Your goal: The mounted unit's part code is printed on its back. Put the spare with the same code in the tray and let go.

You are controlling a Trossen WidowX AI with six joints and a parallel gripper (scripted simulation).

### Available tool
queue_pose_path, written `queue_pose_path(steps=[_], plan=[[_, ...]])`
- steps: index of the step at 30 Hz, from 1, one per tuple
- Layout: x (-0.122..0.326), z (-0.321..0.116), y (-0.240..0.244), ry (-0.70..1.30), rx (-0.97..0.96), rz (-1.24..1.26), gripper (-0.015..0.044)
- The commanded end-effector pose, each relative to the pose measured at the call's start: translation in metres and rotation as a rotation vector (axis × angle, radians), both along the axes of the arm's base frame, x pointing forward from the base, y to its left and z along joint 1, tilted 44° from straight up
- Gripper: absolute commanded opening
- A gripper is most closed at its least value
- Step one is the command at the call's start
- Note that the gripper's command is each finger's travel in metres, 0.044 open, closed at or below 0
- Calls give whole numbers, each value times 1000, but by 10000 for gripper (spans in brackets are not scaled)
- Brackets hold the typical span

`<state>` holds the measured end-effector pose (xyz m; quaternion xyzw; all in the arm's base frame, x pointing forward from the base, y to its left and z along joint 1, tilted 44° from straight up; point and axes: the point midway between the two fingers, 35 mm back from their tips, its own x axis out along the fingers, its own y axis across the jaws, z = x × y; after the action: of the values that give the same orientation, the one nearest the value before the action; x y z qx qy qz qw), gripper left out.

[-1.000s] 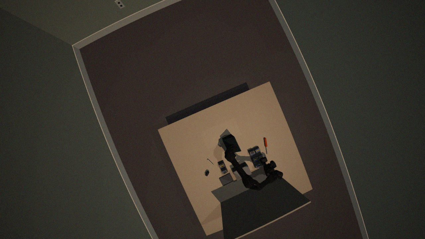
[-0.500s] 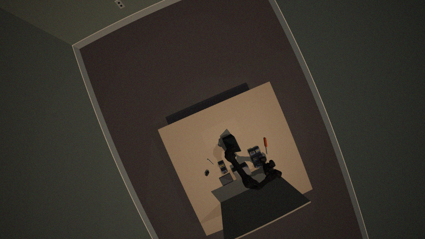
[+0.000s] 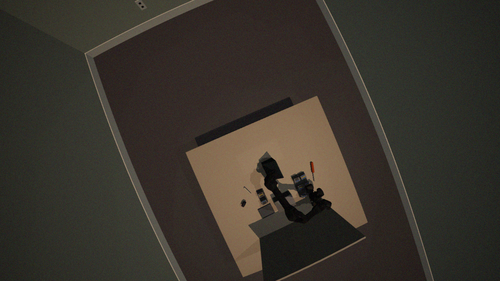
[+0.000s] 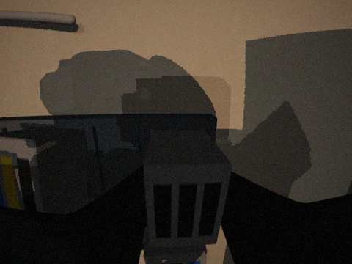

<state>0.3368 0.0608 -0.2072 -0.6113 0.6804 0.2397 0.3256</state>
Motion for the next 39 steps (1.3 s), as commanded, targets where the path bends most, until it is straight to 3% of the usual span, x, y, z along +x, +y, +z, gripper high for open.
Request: queue_pose_path(steps=[1, 4, 13, 21, 39], plan=[[0, 0, 0, 0, 0, 0, 76], [0, 0, 0, 0, 0, 0, 0], [1, 4, 4, 0, 1, 0, 0], [3, 54, 51, 5, 1, 5, 0], [-1, 113, 104, 7, 4, 6, 0]])
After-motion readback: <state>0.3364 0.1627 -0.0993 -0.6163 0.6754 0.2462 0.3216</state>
